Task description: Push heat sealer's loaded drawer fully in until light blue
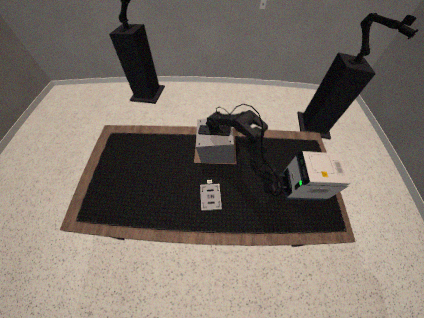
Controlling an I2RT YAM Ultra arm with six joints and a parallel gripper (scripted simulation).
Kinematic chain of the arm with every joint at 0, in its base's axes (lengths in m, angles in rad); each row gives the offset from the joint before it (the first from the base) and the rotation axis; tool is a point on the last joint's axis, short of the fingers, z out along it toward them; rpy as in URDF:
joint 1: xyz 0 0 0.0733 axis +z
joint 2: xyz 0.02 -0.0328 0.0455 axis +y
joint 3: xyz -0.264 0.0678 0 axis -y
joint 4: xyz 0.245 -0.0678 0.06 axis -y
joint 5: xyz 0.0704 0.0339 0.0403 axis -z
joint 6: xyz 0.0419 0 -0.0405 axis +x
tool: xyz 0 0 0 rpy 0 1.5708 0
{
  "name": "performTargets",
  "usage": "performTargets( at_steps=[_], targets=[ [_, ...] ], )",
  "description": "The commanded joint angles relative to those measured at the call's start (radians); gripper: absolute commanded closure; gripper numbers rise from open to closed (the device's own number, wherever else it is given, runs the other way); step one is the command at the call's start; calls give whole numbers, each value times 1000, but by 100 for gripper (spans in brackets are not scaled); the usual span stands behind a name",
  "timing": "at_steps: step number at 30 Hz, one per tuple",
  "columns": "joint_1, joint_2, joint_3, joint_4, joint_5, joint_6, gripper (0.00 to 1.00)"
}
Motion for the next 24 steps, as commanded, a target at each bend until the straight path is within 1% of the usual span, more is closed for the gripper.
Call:
performTargets(
  at_steps=[1,17,24],
  targets=[
    [10,6,38,7,22,6,100],
    [10,6,38,7,22,6,100],
    [33,28,77,-18,33,29,100]
  ],
)
